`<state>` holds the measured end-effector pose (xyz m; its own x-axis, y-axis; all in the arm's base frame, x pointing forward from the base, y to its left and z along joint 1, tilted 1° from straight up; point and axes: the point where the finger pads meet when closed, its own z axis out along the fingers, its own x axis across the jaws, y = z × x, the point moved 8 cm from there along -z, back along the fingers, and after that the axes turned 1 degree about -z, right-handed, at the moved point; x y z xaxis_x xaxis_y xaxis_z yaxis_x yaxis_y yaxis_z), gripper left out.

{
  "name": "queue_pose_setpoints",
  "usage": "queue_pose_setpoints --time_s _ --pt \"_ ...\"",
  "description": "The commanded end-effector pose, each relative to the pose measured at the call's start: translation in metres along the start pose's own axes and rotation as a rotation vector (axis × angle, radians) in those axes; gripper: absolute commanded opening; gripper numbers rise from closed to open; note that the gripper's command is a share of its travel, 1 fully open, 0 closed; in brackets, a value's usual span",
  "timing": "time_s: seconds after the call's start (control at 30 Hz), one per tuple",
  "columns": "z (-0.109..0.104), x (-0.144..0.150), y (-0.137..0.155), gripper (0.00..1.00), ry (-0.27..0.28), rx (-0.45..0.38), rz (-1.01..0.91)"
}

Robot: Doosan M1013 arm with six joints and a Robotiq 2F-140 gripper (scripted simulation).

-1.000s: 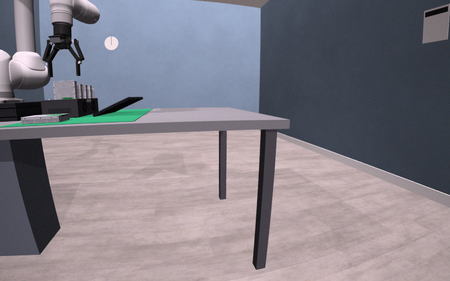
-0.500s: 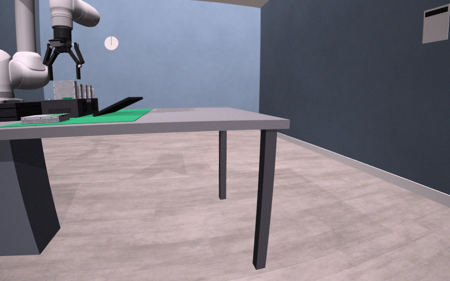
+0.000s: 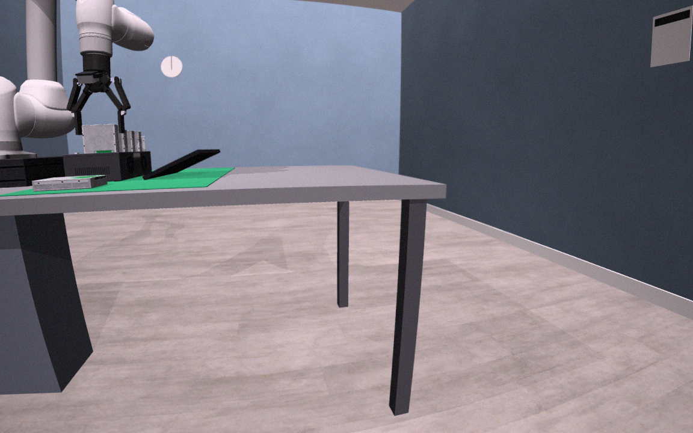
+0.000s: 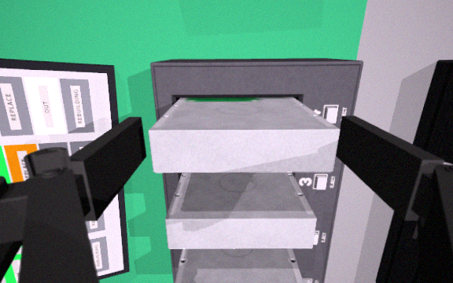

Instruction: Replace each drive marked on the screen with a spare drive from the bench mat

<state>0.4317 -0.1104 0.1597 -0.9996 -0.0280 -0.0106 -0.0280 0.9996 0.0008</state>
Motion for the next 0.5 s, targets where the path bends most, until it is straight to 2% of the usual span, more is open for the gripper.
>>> queue_pose_setpoints --time_s 0.0,0.47 --pt "0.005 -0.001 0.000 0.89 -0.001 0.000 0.000" --pt "0.027 -0.001 0.000 0.89 -0.001 0.000 0.000"
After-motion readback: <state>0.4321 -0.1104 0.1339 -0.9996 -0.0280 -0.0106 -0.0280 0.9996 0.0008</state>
